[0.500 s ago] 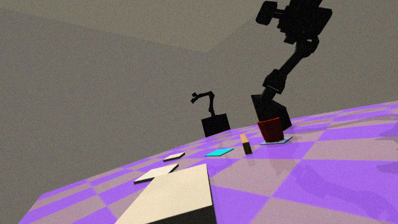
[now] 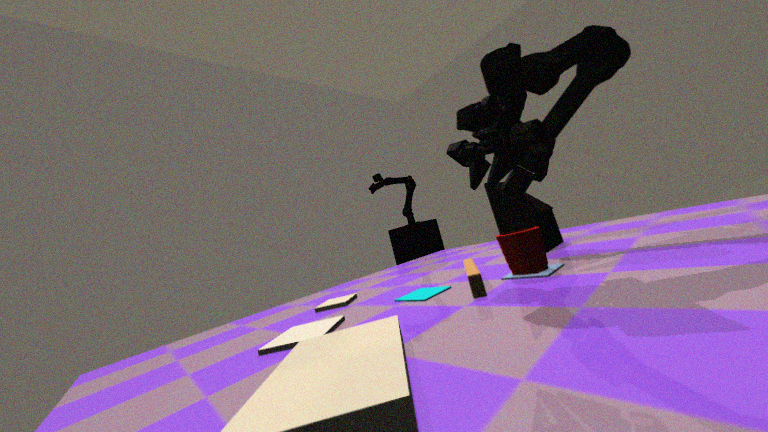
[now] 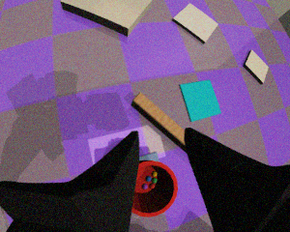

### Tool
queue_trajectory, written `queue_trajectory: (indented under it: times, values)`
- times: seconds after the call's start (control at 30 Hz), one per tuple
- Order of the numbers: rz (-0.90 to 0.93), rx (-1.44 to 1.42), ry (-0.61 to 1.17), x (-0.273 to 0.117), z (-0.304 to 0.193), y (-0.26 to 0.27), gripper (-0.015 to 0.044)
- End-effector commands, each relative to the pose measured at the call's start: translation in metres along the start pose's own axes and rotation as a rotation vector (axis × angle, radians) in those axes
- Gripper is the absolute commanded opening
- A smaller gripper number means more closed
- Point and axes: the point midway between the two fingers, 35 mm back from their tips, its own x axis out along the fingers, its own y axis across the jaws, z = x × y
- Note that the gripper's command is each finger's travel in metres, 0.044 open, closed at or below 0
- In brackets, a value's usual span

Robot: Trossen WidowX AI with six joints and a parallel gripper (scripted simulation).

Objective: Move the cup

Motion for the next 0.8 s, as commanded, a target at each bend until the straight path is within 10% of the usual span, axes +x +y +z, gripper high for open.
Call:
queue_trajectory:
  times: [0.0, 0.13, 0.77]
  values:
    - [-0.020, 0.515, 0.419, 0.013, -0.066, -0.021, 0.0148]
    - [-0.058, 0.874, 0.658, 0.007, -0.098, -0.022, 0.0148]
    - [-0.060, 0.873, 0.656, 0.021, -0.098, -0.022, 0.0148]
